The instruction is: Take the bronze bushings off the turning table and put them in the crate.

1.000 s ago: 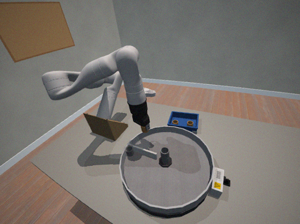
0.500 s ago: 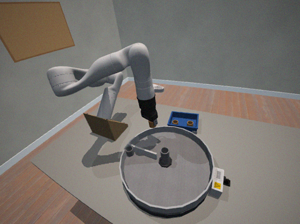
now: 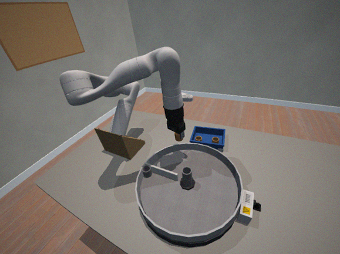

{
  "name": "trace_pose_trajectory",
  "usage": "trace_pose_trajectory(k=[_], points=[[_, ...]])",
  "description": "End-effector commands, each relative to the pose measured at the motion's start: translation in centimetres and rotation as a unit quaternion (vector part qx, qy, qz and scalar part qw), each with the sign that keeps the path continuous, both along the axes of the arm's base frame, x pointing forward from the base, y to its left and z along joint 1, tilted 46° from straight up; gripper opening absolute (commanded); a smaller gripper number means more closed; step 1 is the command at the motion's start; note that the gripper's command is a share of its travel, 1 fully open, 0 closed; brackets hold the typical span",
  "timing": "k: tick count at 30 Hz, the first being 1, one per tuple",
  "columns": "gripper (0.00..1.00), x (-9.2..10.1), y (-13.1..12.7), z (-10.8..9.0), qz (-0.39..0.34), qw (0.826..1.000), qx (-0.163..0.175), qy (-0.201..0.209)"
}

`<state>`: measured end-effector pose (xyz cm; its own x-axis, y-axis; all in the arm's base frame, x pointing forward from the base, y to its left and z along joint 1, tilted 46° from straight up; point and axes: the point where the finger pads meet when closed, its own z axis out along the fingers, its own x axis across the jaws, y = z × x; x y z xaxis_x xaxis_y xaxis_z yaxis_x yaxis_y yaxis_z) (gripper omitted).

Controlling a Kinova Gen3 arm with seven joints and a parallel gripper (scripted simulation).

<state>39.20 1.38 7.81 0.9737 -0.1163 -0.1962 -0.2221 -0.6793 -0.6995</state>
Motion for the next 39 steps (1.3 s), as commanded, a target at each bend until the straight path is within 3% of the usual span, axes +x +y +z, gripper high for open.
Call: trace_pose_trajectory(k=[1, 13, 18, 30, 35, 39], points=[[0.00, 1.0, 2.3, 2.0, 0.014, 1.000, -0.008, -0.008], [0.00, 1.0, 2.3, 2.0, 0.014, 1.000, -0.008, -0.008], [0.00, 3.0, 6.1, 5.6, 0.014, 1.000, -0.008, -0.007], [0.00, 3.0, 6.1, 5.6, 0.014, 1.000, -0.008, -0.007], [0.00, 5.1, 9.8, 9.3, 0.013, 1.000, -0.007, -0.007], [0.00, 5.1, 9.8, 9.3, 0.013, 1.000, -0.007, -0.007]])
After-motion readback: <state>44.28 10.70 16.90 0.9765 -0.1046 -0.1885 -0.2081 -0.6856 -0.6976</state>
